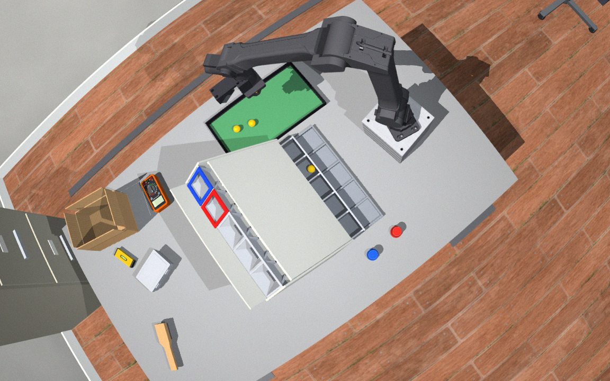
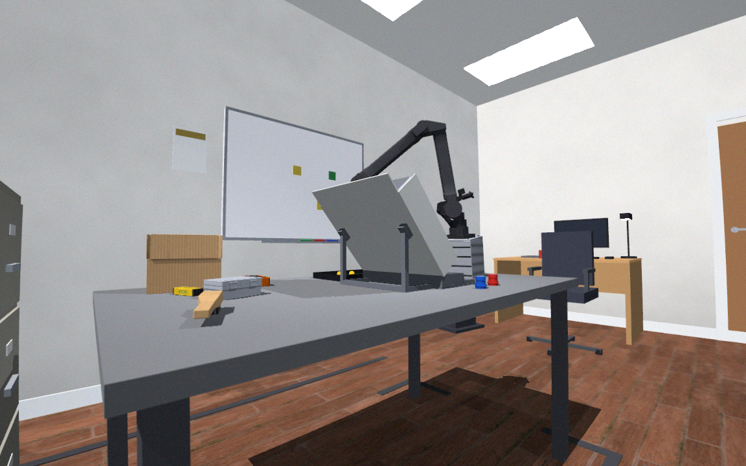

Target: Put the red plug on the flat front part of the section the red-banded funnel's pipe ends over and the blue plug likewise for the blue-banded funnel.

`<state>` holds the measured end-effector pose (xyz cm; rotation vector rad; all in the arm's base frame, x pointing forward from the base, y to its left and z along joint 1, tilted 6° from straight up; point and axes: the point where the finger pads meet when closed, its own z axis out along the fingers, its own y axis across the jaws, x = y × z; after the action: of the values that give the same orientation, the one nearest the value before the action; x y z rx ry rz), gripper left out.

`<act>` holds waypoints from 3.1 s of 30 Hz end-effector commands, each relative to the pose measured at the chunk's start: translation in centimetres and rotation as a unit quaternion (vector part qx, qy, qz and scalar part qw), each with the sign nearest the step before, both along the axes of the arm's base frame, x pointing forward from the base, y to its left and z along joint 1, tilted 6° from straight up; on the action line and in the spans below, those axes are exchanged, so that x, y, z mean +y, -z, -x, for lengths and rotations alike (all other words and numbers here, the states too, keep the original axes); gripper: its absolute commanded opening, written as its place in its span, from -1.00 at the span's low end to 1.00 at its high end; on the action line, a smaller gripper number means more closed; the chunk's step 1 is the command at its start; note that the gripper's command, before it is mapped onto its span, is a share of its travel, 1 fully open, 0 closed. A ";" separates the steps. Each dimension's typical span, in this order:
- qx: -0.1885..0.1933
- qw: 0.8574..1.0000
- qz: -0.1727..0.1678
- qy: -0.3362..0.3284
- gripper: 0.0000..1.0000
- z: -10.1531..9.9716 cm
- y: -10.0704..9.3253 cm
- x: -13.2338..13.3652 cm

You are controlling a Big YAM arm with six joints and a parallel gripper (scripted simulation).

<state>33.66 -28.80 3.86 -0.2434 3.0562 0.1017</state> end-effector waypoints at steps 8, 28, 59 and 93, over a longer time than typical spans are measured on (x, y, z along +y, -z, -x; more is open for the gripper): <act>-0.048 0.999 0.015 0.001 -1.00 -1.5 -4.2 3.7; -0.132 0.991 -0.003 -0.001 -1.00 -2.1 -12.7 17.5; -0.235 0.972 -0.017 0.007 -1.00 -3.4 -23.4 33.4; -0.240 0.970 -0.021 0.009 -1.00 -3.4 -24.1 34.4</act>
<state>35.75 4.95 24.25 -0.2081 2.6420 0.0784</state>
